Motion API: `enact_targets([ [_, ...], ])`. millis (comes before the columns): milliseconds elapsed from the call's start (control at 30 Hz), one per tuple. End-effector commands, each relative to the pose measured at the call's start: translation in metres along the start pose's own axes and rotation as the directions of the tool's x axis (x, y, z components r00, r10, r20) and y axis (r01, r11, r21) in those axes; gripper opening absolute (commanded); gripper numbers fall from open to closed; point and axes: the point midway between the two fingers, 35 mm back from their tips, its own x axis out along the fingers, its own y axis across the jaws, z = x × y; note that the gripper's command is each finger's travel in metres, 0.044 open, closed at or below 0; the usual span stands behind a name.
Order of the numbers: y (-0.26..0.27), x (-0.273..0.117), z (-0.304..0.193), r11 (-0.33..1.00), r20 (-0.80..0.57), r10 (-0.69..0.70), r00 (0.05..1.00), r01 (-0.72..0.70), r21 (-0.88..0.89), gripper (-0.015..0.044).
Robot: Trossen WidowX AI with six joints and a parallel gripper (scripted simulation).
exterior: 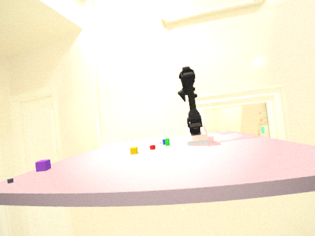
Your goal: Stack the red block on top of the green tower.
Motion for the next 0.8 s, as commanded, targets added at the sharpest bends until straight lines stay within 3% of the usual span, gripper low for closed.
enact_targets([
  [0,0.013,-0.005,-0.037,0.990,-0.038,0.020,0.999,-0.025,-0.137,0.0440],
  [367,0.033,-0.016,-0.161,0.835,-0.166,0.031,0.986,-0.116,-0.537,0.0440],
  [767,0.008,-0.023,-0.290,0.498,-0.300,-0.048,0.953,-0.238,-0.834,0.0440],
])
